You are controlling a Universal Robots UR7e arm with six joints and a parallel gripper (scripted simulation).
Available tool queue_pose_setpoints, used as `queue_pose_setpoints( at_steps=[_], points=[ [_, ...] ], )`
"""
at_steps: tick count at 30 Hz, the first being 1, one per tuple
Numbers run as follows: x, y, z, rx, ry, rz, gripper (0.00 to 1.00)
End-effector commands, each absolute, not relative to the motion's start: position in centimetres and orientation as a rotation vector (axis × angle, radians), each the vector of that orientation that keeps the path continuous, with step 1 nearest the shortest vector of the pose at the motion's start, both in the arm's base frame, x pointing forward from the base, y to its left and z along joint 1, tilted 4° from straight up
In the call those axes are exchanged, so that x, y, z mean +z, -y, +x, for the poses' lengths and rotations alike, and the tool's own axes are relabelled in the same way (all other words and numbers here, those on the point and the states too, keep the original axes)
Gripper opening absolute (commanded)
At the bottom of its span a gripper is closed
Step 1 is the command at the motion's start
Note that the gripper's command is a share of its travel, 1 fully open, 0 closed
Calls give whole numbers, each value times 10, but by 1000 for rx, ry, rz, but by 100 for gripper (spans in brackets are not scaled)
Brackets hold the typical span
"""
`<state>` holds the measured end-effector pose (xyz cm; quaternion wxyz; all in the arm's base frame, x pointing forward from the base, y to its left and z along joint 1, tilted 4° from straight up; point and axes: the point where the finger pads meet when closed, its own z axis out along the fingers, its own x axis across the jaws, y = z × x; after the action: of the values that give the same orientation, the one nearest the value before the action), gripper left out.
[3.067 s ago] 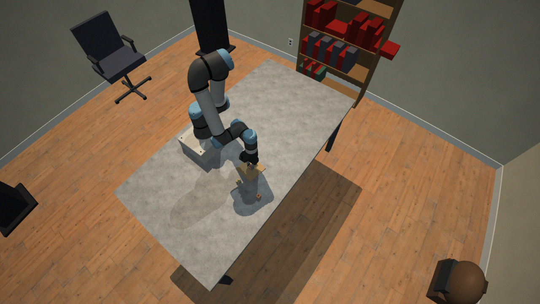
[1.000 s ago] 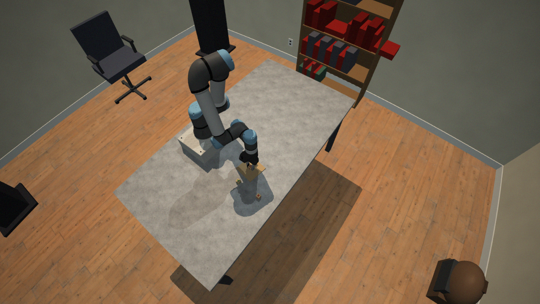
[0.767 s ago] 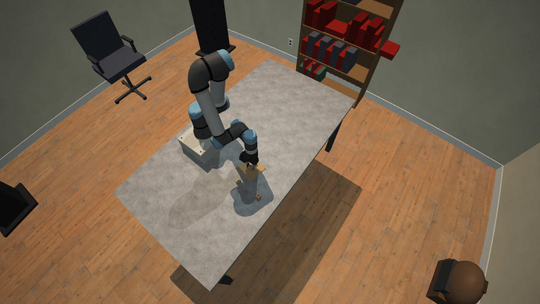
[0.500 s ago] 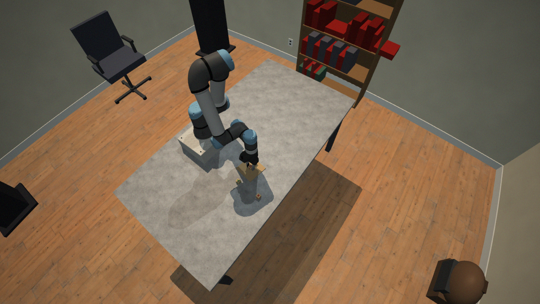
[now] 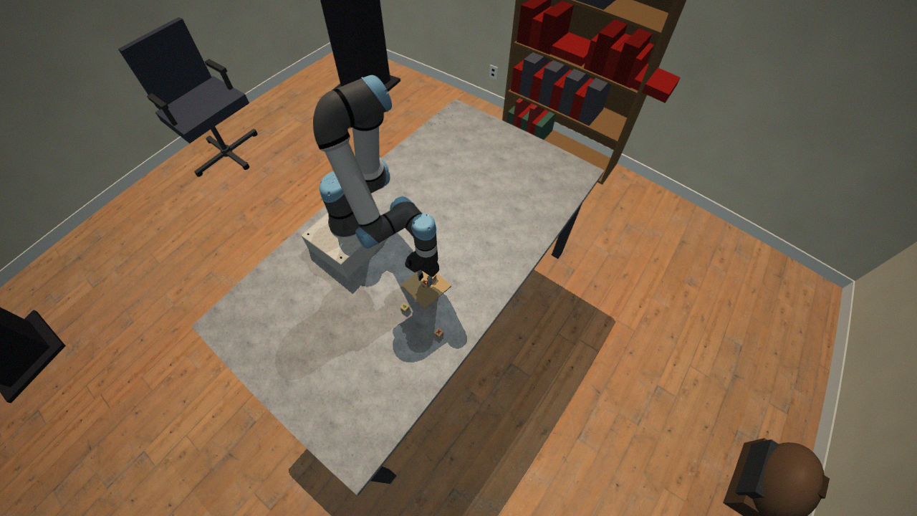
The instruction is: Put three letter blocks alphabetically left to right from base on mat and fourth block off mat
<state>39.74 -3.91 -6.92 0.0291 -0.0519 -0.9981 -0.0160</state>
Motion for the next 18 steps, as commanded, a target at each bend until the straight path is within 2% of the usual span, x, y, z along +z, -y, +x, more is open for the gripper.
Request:
queue_pose_setpoints(
  at_steps=[1, 17, 18],
  points=[
    [-41, 41, 400, -48, 3080, -160, 79],
    [-6, 42, 402, -48, 3080, -161, 79],
    [-6, 42, 402, -48, 3080, -161, 100]
  ],
)
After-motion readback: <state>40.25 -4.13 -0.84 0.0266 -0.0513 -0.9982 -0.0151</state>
